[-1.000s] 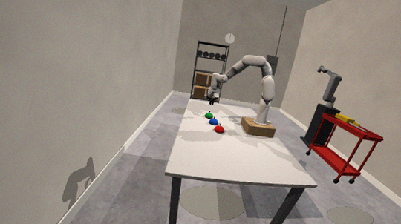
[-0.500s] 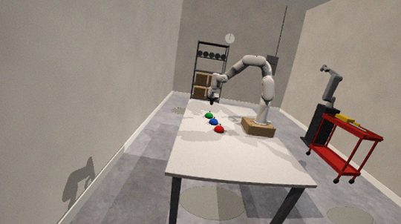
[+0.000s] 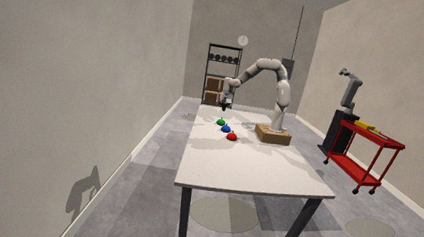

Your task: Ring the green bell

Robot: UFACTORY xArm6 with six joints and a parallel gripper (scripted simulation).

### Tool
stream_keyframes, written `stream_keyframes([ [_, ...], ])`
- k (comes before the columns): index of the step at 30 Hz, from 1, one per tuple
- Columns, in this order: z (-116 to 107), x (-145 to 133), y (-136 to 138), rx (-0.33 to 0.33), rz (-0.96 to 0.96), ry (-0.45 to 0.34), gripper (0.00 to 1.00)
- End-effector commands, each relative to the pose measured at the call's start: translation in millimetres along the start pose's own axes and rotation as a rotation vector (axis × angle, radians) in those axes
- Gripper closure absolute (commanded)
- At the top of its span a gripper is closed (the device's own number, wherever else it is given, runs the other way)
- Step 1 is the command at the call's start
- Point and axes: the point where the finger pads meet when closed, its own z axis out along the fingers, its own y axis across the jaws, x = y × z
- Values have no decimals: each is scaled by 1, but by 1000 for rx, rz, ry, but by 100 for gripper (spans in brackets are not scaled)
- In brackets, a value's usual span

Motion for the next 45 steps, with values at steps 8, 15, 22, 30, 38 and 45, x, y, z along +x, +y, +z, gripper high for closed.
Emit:
stream_keyframes([
  [8,-2,-1,1,-4,0,-3,100],
  [15,0,-1,1,-4,1,-3,100],
  [22,5,-1,1,-3,2,-5,100],
  [30,17,-2,2,-3,2,-5,100],
  [38,28,-2,2,-3,2,-5,100],
  [45,41,-2,2,-3,2,-5,100],
])
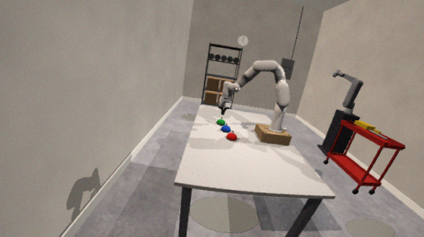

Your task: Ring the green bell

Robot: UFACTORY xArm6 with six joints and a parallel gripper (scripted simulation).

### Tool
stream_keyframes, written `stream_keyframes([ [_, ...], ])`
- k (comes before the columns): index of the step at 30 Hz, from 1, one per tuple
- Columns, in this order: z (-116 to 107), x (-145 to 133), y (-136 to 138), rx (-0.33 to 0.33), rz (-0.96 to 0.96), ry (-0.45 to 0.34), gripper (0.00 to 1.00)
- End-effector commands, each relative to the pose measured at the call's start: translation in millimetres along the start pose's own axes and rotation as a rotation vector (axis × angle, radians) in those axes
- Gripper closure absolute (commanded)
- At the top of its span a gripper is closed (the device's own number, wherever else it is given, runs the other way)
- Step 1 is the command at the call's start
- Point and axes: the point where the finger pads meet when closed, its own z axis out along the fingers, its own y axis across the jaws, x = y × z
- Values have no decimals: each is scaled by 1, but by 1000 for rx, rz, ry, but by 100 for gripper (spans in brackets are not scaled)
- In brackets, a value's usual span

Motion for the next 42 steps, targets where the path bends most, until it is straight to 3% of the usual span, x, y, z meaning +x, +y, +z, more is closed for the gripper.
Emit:
stream_keyframes([
  [1,5,-1,2,-4,0,-3,100],
  [17,20,-2,2,-4,0,-3,100],
  [42,23,-2,2,-4,0,-3,100],
])
